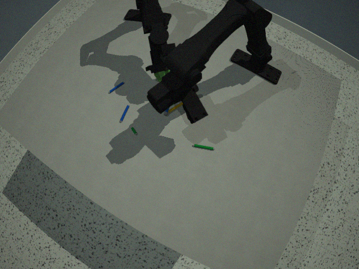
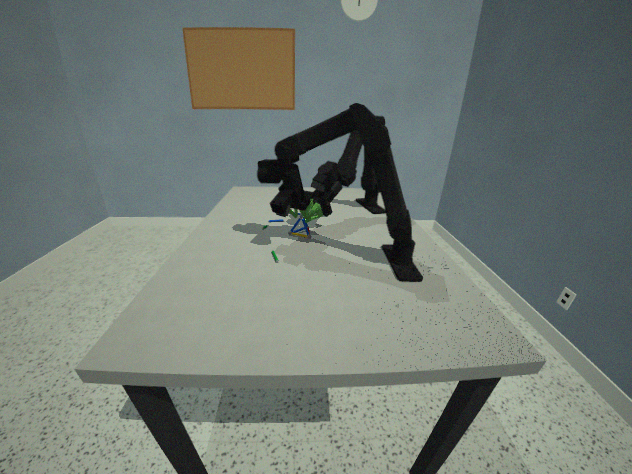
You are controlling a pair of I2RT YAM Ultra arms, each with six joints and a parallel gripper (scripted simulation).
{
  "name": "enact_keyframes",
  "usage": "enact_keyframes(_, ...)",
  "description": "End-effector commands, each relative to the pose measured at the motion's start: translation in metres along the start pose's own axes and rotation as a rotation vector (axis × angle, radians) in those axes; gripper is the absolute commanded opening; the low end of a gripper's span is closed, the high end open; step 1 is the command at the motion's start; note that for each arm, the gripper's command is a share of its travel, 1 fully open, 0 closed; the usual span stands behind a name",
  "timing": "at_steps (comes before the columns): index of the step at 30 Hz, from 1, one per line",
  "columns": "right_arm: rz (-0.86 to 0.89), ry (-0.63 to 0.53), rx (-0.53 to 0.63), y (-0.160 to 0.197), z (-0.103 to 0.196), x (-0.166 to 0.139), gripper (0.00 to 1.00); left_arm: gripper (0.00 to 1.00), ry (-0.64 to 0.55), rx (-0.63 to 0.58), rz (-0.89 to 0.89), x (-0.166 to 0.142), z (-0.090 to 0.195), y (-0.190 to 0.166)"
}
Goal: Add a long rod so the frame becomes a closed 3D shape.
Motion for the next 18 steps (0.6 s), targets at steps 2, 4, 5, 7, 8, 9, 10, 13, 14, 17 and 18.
enact_keyframes(2,-0.004,-0.029,-0.008,-0.004,0.000,0.004,0.00,0.42,-0.013,-0.033,-0.013,-0.003,0.026,-0.001)
enact_keyframes(4,-0.004,-0.029,-0.008,-0.004,0.000,0.004,0.00,0.54,-0.013,-0.033,-0.013,-0.002,0.028,-0.001)
enact_keyframes(5,-0.004,-0.029,-0.008,-0.004,0.000,0.004,0.00,0.64,-0.014,-0.033,-0.013,-0.002,0.032,-0.001)
enact_keyframes(7,-0.004,-0.029,-0.008,-0.004,0.000,0.004,0.00,0.64,-0.012,-0.024,-0.009,-0.001,0.041,-0.001)
enact_keyframes(8,-0.004,-0.029,-0.008,-0.004,0.000,0.004,0.00,0.64,-0.012,-0.024,-0.009,-0.001,0.041,-0.001)
enact_keyframes(9,-0.004,-0.029,-0.008,-0.004,0.000,0.004,0.00,0.64,-0.012,-0.024,-0.009,-0.001,0.041,-0.001)
enact_keyframes(10,-0.004,-0.029,-0.008,-0.004,0.000,0.004,0.00,0.64,-0.012,-0.024,-0.009,-0.001,0.048,-0.001)
enact_keyframes(13,-0.004,-0.029,-0.008,-0.004,0.000,0.004,0.11,0.64,-0.011,-0.025,-0.009,-0.001,0.058,0.000)
enact_keyframes(14,-0.004,-0.029,-0.008,-0.004,0.000,0.004,0.17,0.64,-0.011,-0.025,-0.009,-0.001,0.058,0.000)
enact_keyframes(17,-0.004,-0.027,-0.007,-0.003,0.007,0.003,0.17,0.64,-0.010,-0.023,-0.014,-0.003,0.058,-0.001)
enact_keyframes(18,-0.004,-0.027,-0.007,-0.003,0.010,0.003,0.17,0.64,-0.010,-0.023,-0.015,-0.003,0.058,-0.001)
Point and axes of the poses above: on each arm, the point where the finger pads meet when closed, its own z axis back along the fingers, its own y axis across the jaws, x = y × z, the point moved 5 cm from there along z, back along the fingers, and after that the axes turned 2 degrees about -z, right-handed, at the moved point
